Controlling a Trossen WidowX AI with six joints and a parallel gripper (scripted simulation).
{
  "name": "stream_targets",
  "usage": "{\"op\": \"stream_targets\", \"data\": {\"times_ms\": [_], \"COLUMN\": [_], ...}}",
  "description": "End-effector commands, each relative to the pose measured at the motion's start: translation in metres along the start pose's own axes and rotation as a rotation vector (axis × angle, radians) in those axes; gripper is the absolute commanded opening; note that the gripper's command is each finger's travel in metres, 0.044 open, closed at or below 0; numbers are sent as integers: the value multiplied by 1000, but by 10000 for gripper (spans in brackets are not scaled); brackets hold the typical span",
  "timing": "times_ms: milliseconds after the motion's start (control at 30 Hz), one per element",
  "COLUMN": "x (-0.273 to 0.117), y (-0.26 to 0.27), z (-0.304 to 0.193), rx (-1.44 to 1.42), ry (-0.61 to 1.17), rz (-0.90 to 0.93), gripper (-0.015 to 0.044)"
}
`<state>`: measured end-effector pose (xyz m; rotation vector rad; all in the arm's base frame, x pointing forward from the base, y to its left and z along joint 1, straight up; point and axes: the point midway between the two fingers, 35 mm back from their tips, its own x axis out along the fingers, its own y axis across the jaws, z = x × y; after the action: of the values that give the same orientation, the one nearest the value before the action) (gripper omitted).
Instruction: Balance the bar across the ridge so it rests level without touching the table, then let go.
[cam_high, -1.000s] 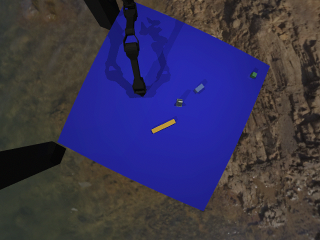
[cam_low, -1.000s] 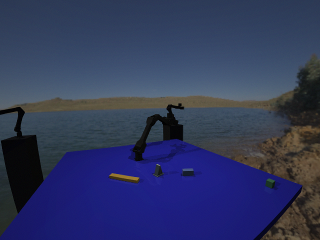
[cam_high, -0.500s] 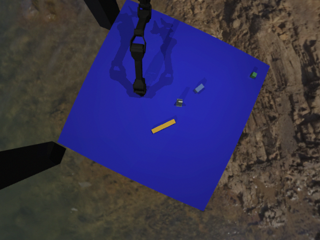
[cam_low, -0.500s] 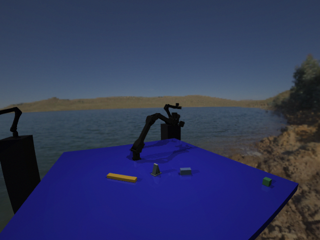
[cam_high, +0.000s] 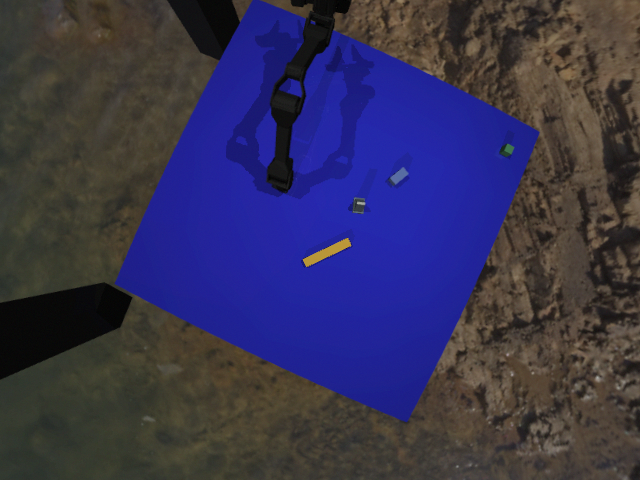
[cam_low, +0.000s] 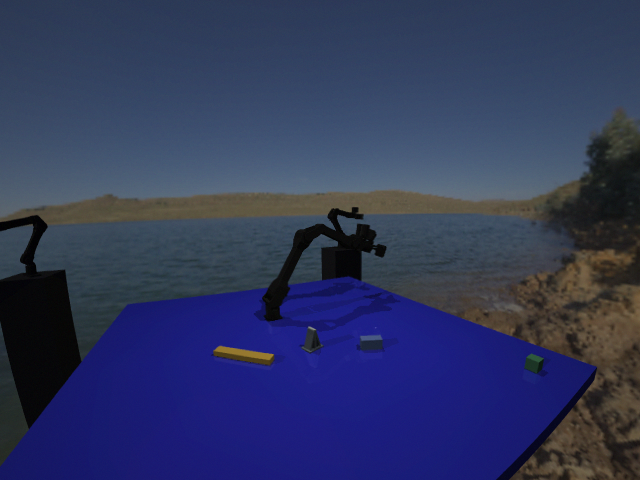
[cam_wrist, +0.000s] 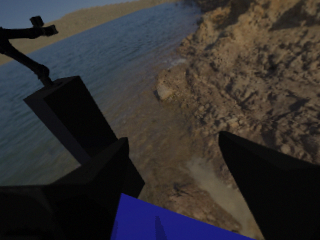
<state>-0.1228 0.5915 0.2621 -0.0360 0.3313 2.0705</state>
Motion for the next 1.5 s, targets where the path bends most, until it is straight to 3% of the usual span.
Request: {"op": "stream_targets", "data": {"times_ms": [0,733,1467], "x": [-17,-139,-304], "y": [-39,-201,-297], "z": [-4,-24,-56], "rx": [-14,-34,14], "ry": [30,181,371], "rz": [-85,-469,-819], "gripper": [315,315,315]}}
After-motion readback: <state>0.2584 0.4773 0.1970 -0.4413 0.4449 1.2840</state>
